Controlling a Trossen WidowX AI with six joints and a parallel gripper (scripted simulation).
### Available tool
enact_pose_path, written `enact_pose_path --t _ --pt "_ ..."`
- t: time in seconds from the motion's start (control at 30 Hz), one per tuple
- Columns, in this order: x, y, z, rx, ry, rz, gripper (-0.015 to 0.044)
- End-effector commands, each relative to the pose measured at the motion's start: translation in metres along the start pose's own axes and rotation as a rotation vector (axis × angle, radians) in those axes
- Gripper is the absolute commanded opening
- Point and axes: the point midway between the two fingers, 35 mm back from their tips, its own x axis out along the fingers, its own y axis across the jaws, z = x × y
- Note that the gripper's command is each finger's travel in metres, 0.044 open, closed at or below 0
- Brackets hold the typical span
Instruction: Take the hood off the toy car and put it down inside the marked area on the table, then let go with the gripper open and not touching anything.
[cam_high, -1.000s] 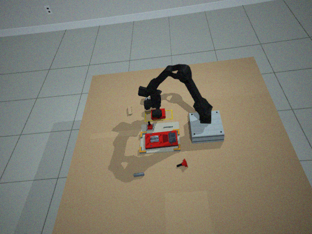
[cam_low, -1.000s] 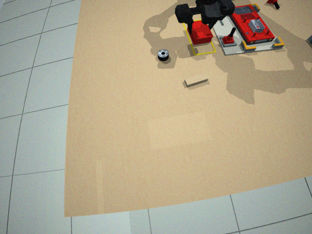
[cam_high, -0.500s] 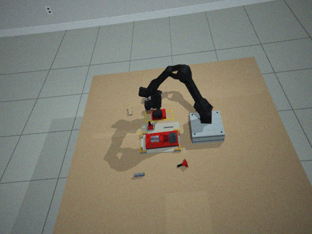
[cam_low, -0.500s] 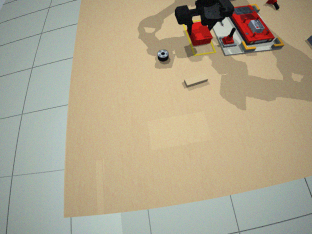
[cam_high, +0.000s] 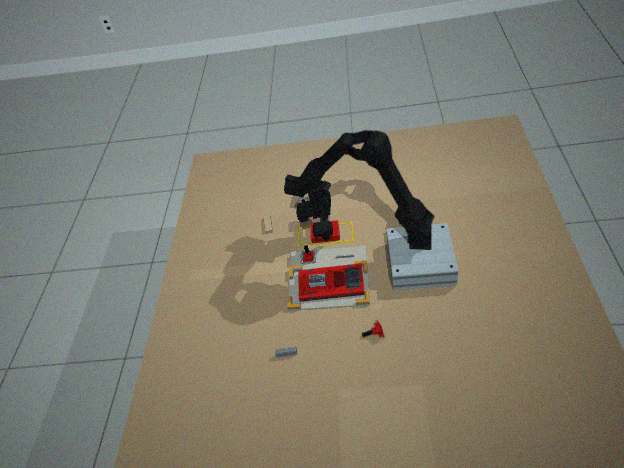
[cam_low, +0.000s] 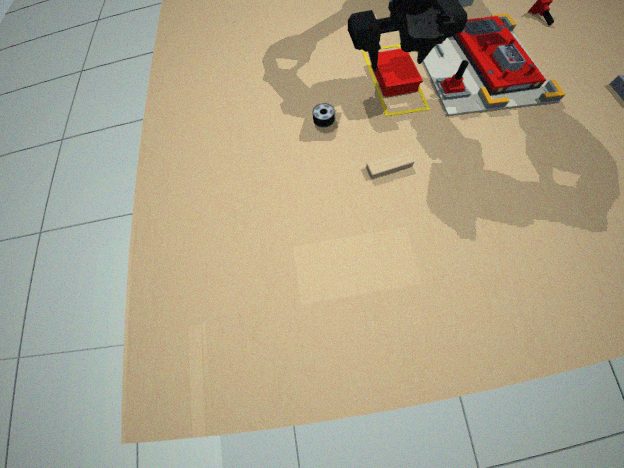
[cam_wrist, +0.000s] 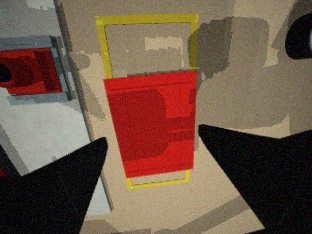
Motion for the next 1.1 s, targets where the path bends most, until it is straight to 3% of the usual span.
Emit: enact_pose_path --t 0.0,0.13,1.07 --pt "-0.035 -0.002 0.004 0.001 -0.022 -0.016 0.0440" --pt "-0.063 0.000 0.002 0.001 -0.021 -0.019 0.0440" --pt "-0.063 0.000 0.002 0.001 -0.021 -0.019 0.0440"
